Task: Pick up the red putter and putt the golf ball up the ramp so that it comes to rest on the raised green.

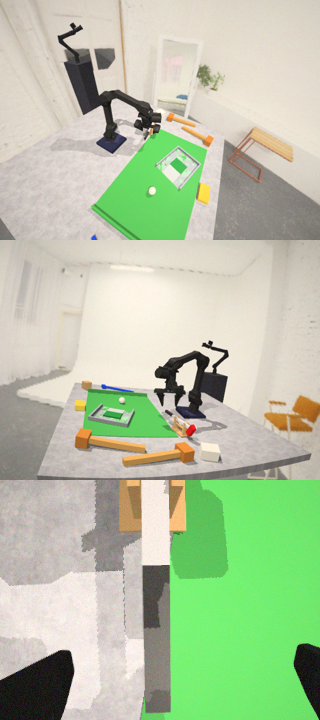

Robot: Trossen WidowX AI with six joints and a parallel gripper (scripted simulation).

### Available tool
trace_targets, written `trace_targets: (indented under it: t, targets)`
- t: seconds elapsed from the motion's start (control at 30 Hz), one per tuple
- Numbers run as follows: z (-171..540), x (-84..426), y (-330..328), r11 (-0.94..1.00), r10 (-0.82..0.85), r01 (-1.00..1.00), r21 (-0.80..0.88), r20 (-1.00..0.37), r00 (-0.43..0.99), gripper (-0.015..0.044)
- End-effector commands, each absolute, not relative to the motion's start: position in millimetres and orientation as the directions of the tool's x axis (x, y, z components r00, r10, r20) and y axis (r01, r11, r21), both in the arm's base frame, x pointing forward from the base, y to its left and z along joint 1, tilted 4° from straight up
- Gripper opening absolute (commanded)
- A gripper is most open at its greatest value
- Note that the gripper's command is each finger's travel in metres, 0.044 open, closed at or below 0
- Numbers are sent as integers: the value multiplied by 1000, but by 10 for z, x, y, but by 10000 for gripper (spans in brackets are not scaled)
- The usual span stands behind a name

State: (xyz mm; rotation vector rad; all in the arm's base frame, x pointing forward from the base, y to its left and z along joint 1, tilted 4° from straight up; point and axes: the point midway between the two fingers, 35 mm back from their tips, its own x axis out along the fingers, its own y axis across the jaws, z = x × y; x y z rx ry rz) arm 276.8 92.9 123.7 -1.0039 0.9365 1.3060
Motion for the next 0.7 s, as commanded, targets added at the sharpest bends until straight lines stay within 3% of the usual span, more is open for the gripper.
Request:
trace_targets:
  t: [0.0, 0.67]
  targets:
    - [1151, 2693, 904, 7, 317, -1000, 1, -949, 1, 440]
    - [849, 2680, 916, 7, 317, -1000, 1, -949, 1, 440]
